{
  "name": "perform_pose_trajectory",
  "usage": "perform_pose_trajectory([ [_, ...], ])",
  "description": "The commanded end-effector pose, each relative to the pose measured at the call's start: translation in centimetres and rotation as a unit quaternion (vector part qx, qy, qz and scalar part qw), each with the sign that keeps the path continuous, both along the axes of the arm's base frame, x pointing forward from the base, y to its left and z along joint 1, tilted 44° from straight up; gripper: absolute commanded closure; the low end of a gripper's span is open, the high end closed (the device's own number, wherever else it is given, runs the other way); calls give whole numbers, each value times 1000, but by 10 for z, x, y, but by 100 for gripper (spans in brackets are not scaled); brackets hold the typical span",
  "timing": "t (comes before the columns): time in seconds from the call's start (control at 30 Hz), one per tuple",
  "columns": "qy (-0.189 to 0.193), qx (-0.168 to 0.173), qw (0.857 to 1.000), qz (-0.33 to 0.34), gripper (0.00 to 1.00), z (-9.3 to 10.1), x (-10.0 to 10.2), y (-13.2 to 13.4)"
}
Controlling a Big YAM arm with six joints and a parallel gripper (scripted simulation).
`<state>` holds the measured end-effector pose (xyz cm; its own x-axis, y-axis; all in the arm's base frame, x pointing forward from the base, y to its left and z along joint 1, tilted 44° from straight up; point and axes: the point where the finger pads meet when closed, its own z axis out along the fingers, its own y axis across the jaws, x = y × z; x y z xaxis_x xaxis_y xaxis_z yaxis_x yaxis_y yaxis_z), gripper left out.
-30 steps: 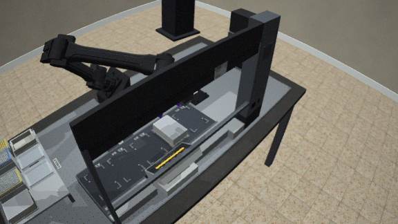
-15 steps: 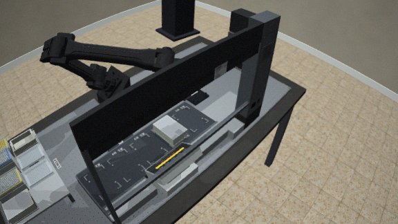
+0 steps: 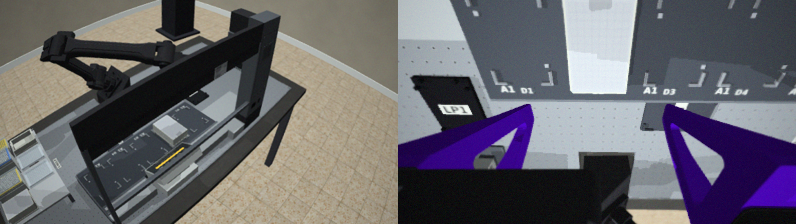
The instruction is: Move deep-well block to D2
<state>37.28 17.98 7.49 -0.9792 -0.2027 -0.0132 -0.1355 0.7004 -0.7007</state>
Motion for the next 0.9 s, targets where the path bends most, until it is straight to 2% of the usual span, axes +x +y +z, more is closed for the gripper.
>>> perform_pose_trajectory([
  [0.0,-28,23,999,4,0,24,11,25],
  [0.87,-25,19,1000,3,0,22,12,24],
])
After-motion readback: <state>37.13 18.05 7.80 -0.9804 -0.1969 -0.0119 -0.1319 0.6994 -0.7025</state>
